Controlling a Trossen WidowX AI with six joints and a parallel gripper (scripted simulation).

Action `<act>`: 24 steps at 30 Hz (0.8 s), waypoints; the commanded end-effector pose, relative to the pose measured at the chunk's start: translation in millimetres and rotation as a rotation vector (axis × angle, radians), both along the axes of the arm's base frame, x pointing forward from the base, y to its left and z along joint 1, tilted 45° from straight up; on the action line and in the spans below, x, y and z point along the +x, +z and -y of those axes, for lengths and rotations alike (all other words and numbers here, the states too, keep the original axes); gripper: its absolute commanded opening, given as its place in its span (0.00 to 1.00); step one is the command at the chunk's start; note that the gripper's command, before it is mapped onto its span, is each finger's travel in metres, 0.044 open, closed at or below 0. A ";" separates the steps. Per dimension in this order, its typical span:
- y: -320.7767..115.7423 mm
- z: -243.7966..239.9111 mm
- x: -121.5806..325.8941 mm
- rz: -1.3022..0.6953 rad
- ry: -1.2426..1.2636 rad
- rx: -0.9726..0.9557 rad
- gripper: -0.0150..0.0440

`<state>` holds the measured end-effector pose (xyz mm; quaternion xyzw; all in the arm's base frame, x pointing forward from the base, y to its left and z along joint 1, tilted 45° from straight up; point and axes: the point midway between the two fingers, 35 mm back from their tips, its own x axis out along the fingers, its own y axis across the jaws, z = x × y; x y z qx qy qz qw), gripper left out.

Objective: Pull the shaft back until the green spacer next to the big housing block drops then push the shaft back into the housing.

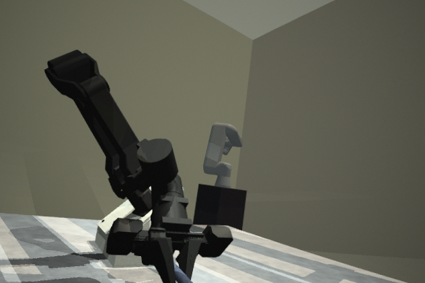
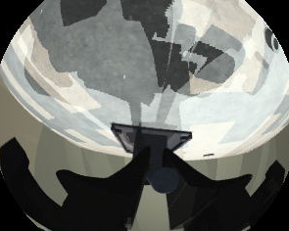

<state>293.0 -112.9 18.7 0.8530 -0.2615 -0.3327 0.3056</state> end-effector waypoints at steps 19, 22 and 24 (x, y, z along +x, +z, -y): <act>-0.7 -0.6 -3.4 0.000 -0.002 0.002 0.25; -0.7 -0.7 -3.7 0.000 -0.002 0.002 0.25; -0.8 -0.7 -3.8 0.000 -0.002 0.002 0.25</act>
